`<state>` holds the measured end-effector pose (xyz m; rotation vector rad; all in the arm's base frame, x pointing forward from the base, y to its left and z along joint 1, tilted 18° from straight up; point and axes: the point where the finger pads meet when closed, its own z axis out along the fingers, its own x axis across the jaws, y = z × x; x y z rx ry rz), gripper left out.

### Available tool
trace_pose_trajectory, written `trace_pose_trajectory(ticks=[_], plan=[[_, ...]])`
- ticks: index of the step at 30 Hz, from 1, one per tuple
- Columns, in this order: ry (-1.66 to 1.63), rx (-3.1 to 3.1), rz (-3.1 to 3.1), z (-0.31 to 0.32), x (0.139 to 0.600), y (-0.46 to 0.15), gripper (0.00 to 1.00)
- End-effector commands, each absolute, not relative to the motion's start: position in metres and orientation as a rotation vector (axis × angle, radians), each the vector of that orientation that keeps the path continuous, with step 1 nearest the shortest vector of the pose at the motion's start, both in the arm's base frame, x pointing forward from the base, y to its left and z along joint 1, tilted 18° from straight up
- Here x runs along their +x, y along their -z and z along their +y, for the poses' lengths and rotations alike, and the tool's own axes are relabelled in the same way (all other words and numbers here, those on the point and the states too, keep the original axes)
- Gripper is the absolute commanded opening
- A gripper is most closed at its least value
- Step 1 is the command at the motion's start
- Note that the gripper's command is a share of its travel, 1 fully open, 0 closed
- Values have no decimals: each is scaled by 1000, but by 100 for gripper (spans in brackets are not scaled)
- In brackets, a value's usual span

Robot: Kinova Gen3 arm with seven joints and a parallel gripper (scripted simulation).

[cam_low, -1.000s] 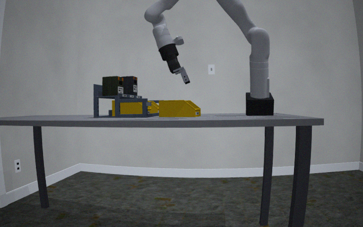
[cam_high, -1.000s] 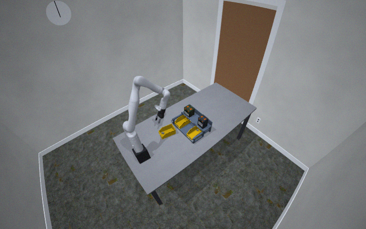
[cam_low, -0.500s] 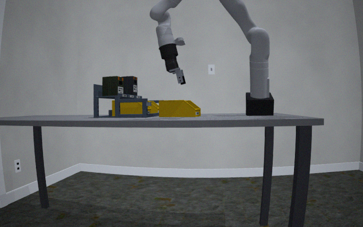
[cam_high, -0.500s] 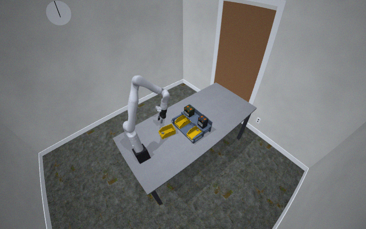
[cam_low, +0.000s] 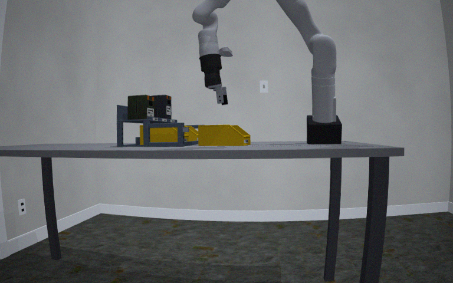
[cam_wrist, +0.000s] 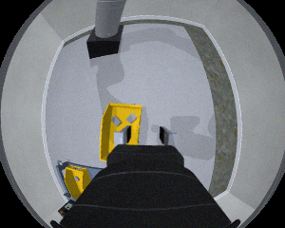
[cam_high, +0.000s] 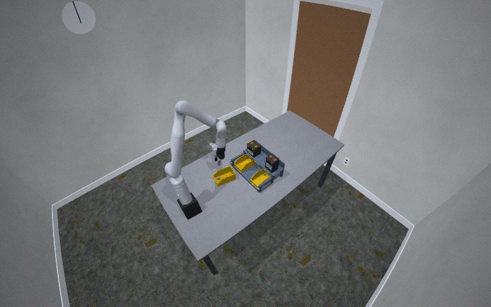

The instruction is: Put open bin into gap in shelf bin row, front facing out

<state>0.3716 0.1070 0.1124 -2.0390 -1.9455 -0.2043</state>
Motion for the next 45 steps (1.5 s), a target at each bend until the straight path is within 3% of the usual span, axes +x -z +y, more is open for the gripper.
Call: trace_pose_trajectory(ticks=[1,45], plan=[[223,-2060,-1938,103,374,-114,100],[310,-2180,-1896,85,389,-114,100]])
